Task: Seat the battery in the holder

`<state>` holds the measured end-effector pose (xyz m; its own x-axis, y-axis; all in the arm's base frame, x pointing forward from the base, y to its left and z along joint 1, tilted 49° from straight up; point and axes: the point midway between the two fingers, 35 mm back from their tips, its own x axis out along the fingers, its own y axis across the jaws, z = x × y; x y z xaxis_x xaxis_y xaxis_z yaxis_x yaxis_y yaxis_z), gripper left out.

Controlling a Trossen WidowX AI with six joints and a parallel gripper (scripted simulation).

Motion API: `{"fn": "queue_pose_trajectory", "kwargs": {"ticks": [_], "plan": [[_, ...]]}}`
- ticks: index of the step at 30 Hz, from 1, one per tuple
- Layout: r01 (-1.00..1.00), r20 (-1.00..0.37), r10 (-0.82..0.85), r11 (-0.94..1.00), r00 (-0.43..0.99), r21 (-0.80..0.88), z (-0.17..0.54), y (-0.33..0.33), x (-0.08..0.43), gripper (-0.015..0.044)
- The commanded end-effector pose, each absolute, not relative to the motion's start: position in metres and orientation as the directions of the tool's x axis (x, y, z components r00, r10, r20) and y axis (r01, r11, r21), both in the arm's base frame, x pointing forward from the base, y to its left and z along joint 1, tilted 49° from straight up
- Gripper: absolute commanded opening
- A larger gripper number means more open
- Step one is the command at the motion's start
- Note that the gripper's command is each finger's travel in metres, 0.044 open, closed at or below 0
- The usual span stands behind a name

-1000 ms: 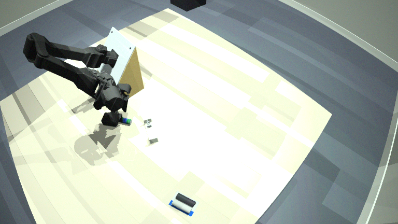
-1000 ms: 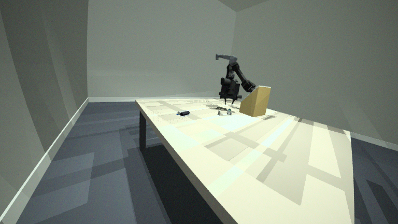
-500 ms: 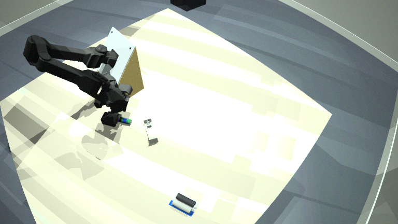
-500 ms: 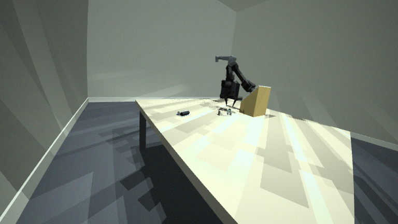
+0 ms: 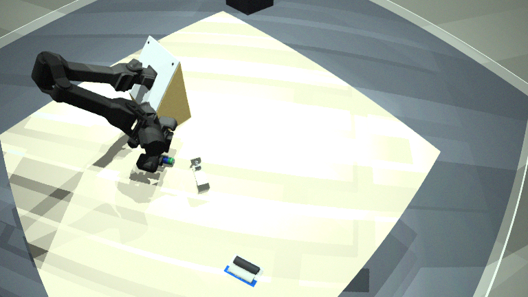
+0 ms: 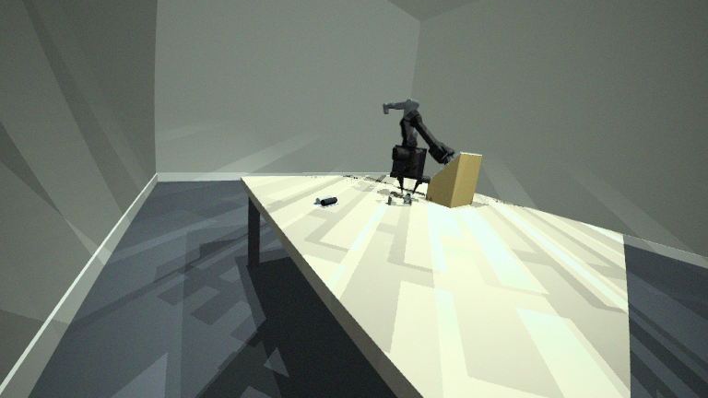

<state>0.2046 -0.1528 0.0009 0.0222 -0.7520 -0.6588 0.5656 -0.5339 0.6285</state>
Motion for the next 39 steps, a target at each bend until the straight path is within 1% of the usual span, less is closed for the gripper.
{"fn": "queue_pose_trajectory", "kwargs": {"ticks": [1, 11, 14, 26, 31, 39], "plan": [[0.577, -0.662, -0.749, -0.534, 0.017, 0.618, -0.006, -0.157, 0.201, 0.0238], [0.578, -0.659, -0.752, -0.531, 0.017, 0.62, -0.014, -0.167, 0.2, 0.0238], [0.578, -0.659, -0.752, -0.531, 0.017, 0.62, -0.014, -0.167, 0.2, 0.0159], [0.578, -0.659, -0.752, -0.531, 0.017, 0.62, -0.014, -0.167, 0.2, 0.0079], [0.577, -0.66, -0.751, -0.532, 0.017, 0.62, -0.012, -0.164, 0.2, 0.0076], [0.577, -0.662, -0.75, -0.533, 0.018, 0.619, 0.016, -0.132, 0.2, 0.0076]]}}
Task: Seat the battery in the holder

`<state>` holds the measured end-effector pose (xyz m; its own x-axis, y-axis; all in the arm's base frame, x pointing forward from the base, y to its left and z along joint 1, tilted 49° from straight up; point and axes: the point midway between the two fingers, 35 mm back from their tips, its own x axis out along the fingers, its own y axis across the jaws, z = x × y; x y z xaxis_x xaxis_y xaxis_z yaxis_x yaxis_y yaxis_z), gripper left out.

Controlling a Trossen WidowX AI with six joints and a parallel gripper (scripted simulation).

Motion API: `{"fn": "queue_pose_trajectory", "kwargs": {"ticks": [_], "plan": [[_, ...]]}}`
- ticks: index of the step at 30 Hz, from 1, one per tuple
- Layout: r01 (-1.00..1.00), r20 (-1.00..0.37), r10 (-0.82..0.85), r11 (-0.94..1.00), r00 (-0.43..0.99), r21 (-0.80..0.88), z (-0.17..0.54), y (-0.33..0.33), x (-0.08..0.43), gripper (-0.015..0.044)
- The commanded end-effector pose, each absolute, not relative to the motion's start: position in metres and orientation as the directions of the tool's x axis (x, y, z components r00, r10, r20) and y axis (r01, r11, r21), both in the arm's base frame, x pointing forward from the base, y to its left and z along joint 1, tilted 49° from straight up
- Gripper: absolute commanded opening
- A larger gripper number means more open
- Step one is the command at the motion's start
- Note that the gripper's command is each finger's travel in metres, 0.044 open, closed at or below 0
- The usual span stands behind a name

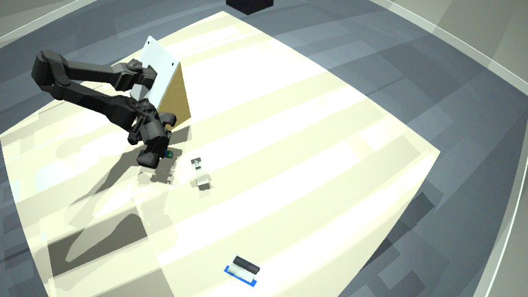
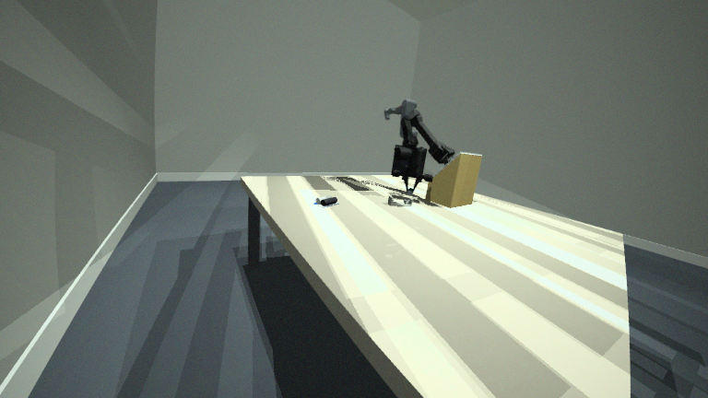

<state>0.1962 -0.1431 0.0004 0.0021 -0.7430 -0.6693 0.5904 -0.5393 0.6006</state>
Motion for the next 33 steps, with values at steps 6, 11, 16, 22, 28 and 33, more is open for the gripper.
{"fn": "queue_pose_trajectory", "kwargs": {"ticks": [6, 11, 16, 22, 28, 33], "plan": [[0.585, -0.661, -0.75, -0.528, 0.018, 0.616, 0.019, -0.129, 0.2, 0.0076], [0.767, -0.663, -0.749, -0.415, 0.019, 0.49, 0.019, -0.125, 0.216, 0.0076], [0.92, -0.664, -0.748, -0.247, 0.019, 0.304, 0.019, -0.118, 0.234, 0.0076], [0.998, -0.664, -0.747, -0.023, 0.019, 0.055, 0.016, -0.109, 0.255, 0.0076], [0.957, -0.664, -0.748, 0.206, 0.02, -0.203, 0.012, -0.099, 0.275, 0.0076], [0.835, -0.663, -0.749, 0.378, 0.021, -0.4, 0.008, -0.09, 0.29, 0.0076]]}}
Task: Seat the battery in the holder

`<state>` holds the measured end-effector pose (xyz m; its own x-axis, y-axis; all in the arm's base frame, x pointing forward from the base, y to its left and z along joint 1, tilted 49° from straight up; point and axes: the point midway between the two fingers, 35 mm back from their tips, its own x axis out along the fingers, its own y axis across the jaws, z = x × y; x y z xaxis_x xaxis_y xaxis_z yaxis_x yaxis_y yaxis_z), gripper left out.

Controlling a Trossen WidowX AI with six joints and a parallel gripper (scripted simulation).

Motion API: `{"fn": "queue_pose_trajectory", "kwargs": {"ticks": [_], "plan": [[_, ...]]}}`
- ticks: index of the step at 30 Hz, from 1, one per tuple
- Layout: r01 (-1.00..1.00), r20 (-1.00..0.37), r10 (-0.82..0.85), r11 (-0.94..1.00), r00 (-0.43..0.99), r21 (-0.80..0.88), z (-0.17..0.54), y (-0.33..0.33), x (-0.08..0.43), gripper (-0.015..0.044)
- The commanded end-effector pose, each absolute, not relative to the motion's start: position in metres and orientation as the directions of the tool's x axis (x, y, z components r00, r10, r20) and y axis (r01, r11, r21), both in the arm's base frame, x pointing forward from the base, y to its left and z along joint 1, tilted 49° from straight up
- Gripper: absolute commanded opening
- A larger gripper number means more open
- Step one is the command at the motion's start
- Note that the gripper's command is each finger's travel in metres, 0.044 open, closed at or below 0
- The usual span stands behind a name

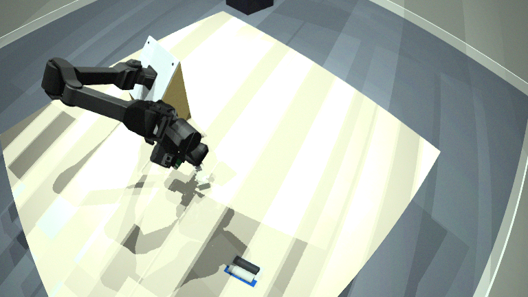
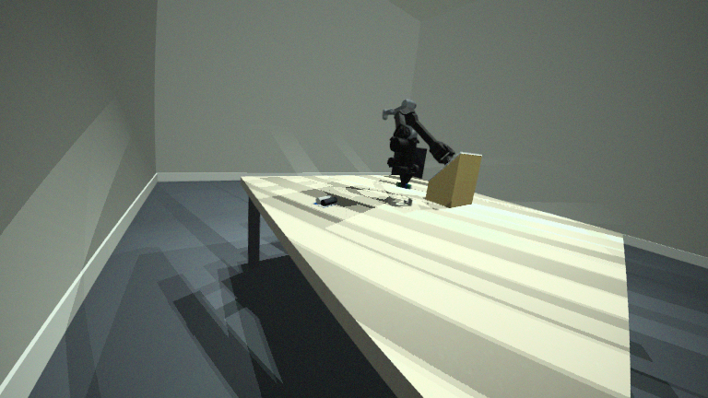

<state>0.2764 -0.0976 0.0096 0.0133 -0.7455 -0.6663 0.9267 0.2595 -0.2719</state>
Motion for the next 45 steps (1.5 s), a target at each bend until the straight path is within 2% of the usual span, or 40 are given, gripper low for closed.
{"fn": "queue_pose_trajectory", "kwargs": {"ticks": [1, 11, 21, 45], "plan": [[0.802, -0.663, -0.749, 0.409, 0.021, -0.436, 0.007, -0.088, 0.293, 0.0076], [0.38, -0.66, -0.751, 0.617, 0.024, -0.689, -0.004, -0.068, 0.321, 0.0076], [0.375, -0.658, -0.753, 0.619, 0.032, -0.69, -0.005, -0.069, 0.322, 0.0076], [0.376, -0.594, -0.764, 0.642, 0.251, -0.668, -0.028, -0.098, 0.328, 0.0076]]}}
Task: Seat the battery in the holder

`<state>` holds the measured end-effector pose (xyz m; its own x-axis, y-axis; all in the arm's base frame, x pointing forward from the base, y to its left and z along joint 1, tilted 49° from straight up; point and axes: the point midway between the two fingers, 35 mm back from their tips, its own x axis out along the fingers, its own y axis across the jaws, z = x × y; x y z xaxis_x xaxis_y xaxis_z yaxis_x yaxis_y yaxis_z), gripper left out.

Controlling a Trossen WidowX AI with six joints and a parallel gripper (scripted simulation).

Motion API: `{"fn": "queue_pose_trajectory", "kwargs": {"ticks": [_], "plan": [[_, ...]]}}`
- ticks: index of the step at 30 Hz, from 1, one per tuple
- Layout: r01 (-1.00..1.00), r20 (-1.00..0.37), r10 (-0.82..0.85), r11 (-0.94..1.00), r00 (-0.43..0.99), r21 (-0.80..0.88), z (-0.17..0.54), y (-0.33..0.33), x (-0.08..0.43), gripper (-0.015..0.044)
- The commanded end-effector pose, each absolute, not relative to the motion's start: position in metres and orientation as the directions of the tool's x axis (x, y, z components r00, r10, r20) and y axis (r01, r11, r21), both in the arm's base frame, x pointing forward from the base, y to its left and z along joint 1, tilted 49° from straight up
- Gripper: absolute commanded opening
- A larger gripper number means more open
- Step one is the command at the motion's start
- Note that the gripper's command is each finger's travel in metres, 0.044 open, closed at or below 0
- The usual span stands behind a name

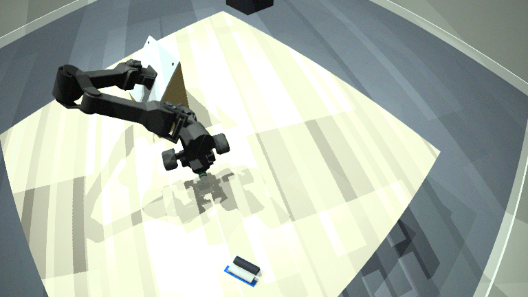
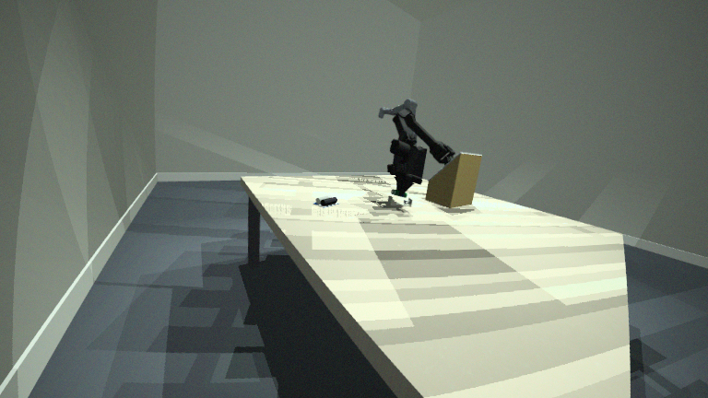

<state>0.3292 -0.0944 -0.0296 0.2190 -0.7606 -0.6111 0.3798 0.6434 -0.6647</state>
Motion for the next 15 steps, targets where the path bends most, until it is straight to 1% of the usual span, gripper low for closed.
{"fn": "queue_pose_trajectory", "kwargs": {"ticks": [1, 15], "plan": [[0.376, -0.591, -0.764, 0.643, 0.259, -0.667, -0.0282, -0.0987, 0.3276, 0.0076], [0.371, -0.573, -0.76, 0.65, 0.307, -0.663, -0.0333, -0.1023, 0.3278, 0.0076]]}}
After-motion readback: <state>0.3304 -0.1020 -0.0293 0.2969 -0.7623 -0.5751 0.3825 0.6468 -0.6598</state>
